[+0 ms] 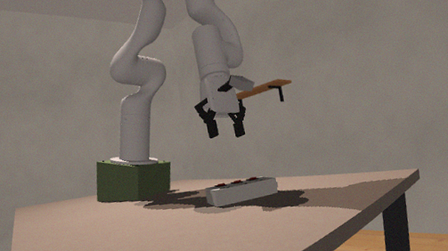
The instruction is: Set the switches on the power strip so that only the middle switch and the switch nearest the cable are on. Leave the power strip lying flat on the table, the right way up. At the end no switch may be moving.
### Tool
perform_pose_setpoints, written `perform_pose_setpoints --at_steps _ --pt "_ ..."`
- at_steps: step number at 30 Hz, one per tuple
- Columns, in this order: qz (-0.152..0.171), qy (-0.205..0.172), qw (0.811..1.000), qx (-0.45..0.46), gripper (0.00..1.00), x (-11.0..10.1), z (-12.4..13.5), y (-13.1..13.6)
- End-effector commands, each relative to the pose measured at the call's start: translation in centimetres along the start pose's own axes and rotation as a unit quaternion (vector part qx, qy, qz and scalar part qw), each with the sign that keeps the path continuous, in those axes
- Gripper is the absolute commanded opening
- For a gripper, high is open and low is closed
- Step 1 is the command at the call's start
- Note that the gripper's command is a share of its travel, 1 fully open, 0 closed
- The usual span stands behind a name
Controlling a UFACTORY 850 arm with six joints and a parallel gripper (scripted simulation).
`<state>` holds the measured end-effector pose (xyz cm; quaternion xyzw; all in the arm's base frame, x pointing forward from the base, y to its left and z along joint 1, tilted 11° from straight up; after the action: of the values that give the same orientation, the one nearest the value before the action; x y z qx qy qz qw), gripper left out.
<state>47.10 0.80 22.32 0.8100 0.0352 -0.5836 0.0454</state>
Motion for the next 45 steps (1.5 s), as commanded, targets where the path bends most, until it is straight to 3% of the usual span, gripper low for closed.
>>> perform_pose_setpoints --at_steps 1,13,14,22,30,45 --pt "-0.006 -0.016 1.0 0.003 1.0 0.0 -0.4 -0.1" --pt "-0.006 -0.016 1.0 0.003 1.0 0.0 -0.4 -0.1" --pt "-0.016 -0.034 0.999 0.006 1.0 -0.2 -0.8 -0.4" --pt "-0.016 -0.034 0.999 0.006 1.0 -0.2 -0.8 -0.4" --pt "-0.041 -0.07 0.997 0.013 1.0 -0.7 -1.6 -1.3" --pt "-0.041 -0.071 0.997 0.013 1.0 -0.7 -1.6 -1.3"
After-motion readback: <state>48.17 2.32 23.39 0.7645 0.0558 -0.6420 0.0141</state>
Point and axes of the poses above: the point where the finger pads meet when closed, its own x axis out along the fingers, its own y axis across the jaws, z = x × y, the point moved 10 cm from there along -x, back along the fingers, and after that the axes turned 11 degrees about -x, right-handed, at the moved point
